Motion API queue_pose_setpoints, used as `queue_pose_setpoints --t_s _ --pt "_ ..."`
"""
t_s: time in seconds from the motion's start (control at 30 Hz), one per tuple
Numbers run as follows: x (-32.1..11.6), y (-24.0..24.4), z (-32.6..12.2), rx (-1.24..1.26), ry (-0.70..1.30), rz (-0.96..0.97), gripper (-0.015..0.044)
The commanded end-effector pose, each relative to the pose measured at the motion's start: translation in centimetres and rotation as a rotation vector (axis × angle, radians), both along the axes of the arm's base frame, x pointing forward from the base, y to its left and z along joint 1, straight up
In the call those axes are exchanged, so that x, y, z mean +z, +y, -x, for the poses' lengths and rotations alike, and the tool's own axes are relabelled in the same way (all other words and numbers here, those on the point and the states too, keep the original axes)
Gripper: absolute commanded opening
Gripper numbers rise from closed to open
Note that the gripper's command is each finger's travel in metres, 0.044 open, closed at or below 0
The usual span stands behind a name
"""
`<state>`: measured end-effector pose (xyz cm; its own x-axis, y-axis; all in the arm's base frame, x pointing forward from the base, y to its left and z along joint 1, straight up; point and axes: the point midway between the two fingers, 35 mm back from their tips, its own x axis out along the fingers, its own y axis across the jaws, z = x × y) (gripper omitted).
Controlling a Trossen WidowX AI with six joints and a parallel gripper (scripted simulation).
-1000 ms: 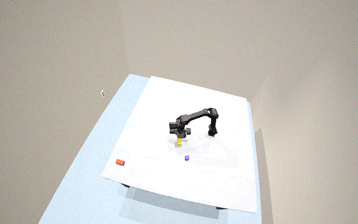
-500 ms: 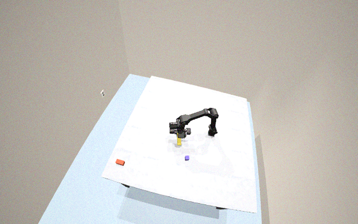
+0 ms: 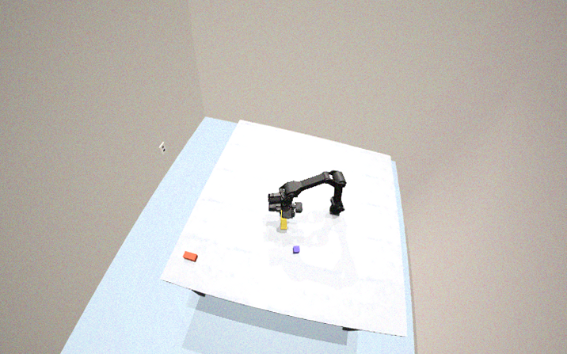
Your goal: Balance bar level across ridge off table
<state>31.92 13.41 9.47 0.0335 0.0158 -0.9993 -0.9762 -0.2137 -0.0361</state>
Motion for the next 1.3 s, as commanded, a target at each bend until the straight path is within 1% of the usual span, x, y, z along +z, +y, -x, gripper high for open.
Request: queue_pose_setpoints --t_s 0.0,1.23,1.27 --pt "-0.03 0.0 0.0 0.0 0.001 0.0 0.0167" --pt "-0.03 0.0 0.0 0.0 0.001 0.0 0.0173" --pt "-0.03 0.0 0.0 0.0 0.001 0.0 0.0185"
